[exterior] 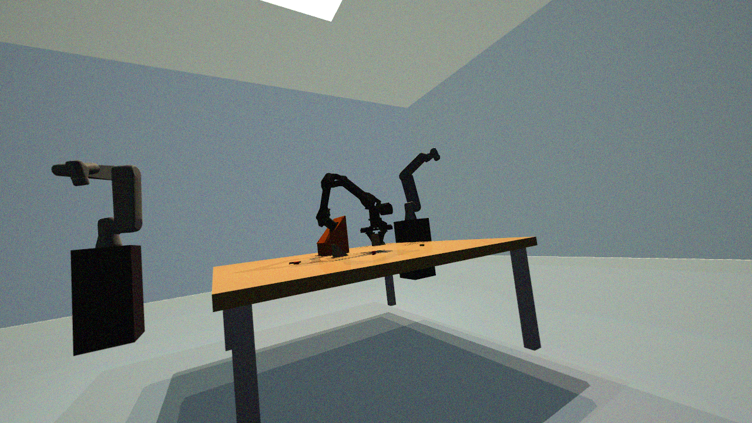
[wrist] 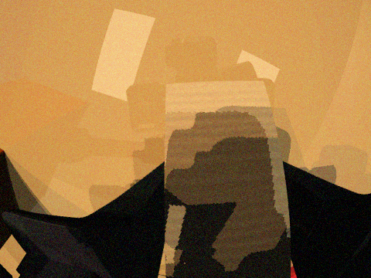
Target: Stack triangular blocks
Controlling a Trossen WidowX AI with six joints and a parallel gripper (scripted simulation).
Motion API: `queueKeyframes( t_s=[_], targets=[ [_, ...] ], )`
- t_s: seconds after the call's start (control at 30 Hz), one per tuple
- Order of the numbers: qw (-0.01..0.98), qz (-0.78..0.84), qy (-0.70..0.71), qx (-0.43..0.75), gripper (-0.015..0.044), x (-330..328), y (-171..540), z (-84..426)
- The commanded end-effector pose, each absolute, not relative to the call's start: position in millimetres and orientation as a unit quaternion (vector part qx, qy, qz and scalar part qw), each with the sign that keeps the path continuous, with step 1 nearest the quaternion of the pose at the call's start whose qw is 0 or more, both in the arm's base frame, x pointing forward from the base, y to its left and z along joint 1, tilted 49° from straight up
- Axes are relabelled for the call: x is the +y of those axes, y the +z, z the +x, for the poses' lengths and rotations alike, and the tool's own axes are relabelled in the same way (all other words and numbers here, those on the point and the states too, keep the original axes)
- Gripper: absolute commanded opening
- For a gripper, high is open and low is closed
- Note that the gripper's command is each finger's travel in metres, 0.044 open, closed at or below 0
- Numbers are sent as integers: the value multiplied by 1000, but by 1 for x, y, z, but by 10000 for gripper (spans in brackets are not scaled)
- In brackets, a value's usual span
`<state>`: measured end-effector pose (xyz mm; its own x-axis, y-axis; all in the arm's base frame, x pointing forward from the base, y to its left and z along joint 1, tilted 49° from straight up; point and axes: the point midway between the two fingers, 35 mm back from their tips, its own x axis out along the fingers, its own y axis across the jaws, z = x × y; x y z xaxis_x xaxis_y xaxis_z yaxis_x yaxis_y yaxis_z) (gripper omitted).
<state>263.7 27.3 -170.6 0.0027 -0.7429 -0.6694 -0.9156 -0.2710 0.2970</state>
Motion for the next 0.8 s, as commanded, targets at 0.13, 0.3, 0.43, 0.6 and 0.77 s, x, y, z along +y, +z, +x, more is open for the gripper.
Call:
queueKeyframes(
  t_s=[0.13, 0.3, 0.43, 0.6, 0.77],
  targets=[
    [113, -699, 383, 593, 0, 21, -177, 264],
    [113, -699, 383, 594, 0, 15, -182, 264],
    [113, -699, 382, 594, 0, 9, -186, 263],
    [113, -699, 382, 594, 0, 6, -189, 263],
    [113, -699, 382, 594, 0, 6, -189, 263]
  ],
)
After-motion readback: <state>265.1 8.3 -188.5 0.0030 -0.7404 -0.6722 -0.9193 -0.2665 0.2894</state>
